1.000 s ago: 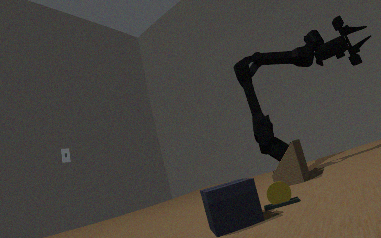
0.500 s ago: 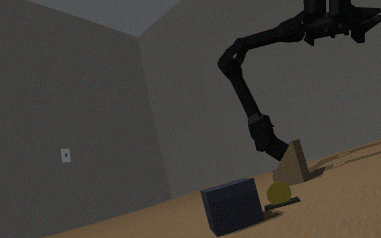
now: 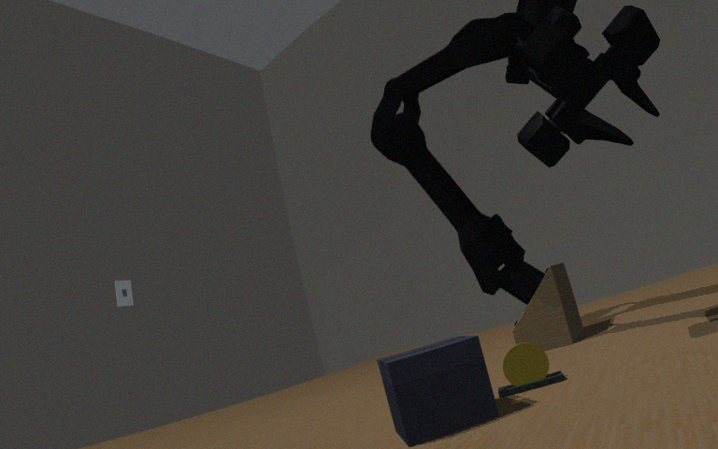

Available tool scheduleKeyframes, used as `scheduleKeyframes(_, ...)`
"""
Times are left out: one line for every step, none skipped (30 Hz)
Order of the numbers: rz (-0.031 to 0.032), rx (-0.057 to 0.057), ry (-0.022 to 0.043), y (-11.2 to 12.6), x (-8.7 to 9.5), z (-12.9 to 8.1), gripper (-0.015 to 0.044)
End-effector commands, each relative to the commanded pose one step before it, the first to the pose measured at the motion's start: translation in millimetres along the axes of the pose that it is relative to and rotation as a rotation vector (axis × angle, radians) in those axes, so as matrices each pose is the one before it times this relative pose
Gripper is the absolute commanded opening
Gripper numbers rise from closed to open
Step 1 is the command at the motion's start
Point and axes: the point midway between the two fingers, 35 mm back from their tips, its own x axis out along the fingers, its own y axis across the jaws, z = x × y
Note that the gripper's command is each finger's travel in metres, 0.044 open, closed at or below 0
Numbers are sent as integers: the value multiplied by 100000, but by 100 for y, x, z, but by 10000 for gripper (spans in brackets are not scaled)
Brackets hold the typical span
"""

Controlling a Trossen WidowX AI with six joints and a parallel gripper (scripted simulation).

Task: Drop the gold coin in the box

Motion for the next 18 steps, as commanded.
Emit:
scheduleKeyframes(-17130,32695,5608,-6195,1361,1418,161)
scheduleKeyframes(-4592,9095,1020,-1386,451,821,161)
scheduleKeyframes(-4611,8990,790,-1313,457,879,161)
scheduleKeyframes(-4775,9181,576,-1280,478,961,161)
scheduleKeyframes(-4798,9117,334,-1207,487,1016,161)
scheduleKeyframes(-4810,9049,90,-1131,495,1066,161)
scheduleKeyframes(-4809,8978,-155,-1055,504,1110,161)
scheduleKeyframes(-4702,8731,-391,-957,503,1128,161)
scheduleKeyframes(-3549,6573,-454,-664,391,884,161)
scheduleKeyframes(-2120,3923,-338,-369,240,543,161)
scheduleKeyframes(-705,1304,-124,-116,81,183,161)
scheduleKeyframes(0,0,0,0,0,0,161)
scheduleKeyframes(0,0,0,0,0,0,161)
scheduleKeyframes(0,0,0,0,0,0,161)
scheduleKeyframes(0,0,0,0,0,0,161)
scheduleKeyframes(0,0,0,0,0,0,161)
scheduleKeyframes(7,1,2,13,198,-1,161)
scheduleKeyframes(16,4,-2,30,591,0,161)
